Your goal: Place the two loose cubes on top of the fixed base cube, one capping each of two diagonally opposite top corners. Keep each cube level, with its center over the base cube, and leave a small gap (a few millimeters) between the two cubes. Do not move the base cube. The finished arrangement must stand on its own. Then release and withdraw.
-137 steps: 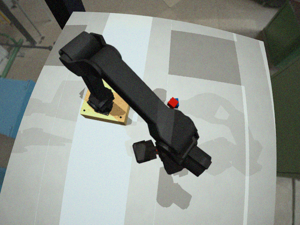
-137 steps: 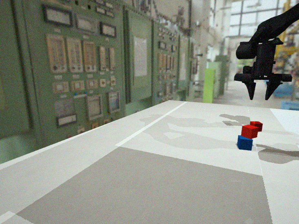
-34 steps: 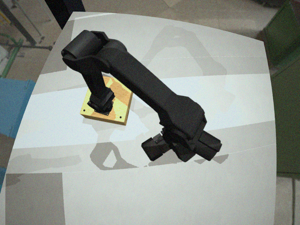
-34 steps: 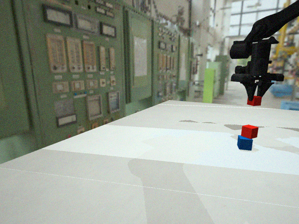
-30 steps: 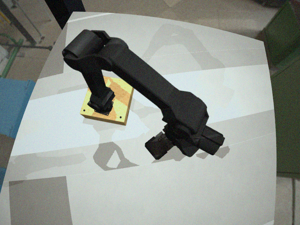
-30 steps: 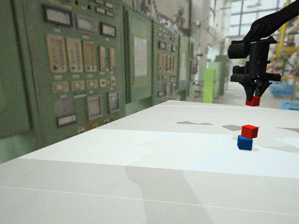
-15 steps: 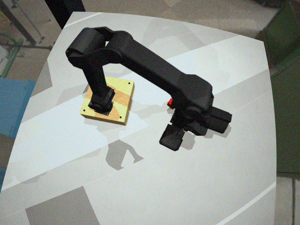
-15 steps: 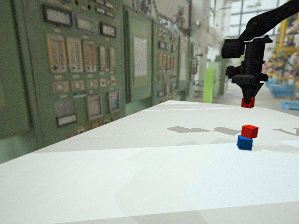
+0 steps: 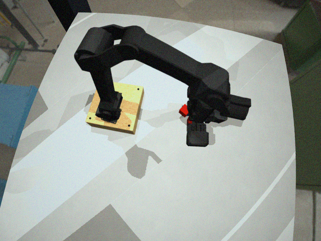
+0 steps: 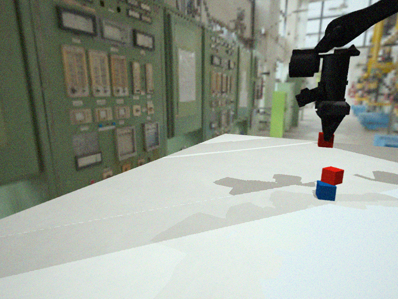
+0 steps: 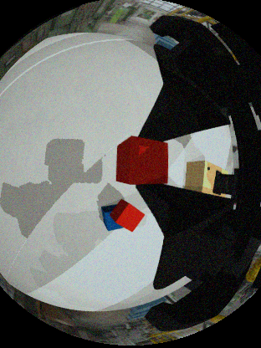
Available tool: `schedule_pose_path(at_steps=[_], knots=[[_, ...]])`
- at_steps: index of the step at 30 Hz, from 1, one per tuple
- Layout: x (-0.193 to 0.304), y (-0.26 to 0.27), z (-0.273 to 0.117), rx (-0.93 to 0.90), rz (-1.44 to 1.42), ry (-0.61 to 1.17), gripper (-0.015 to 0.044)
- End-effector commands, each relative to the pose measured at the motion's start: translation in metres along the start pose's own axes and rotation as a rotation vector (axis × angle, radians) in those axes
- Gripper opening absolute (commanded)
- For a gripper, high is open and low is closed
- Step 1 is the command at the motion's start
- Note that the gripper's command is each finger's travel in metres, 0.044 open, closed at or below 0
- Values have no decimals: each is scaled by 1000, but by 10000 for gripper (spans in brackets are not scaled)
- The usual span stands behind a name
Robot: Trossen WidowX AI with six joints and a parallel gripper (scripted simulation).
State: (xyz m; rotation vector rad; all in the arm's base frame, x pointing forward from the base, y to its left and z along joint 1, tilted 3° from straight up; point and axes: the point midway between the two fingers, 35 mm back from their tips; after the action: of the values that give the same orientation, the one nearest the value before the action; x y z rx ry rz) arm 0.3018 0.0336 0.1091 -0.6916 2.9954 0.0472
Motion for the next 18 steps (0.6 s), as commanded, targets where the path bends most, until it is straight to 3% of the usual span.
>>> schedule_pose_path(at_steps=[1, 18], knots=[[-5, 10, 1, 3, -107, 0, 105], [-23, 59, 5, -10, -563, -4, 105]])
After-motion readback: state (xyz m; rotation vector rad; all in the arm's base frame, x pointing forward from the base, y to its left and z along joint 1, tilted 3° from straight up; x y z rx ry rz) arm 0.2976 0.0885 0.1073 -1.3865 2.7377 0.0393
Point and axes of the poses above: the point midway between the two fingers, 35 mm back from their tips, its own z axis out along the fingers, its own y axis across the jaws, x = y × z, and after that the axes turned 13 degrees about -z, right-handed
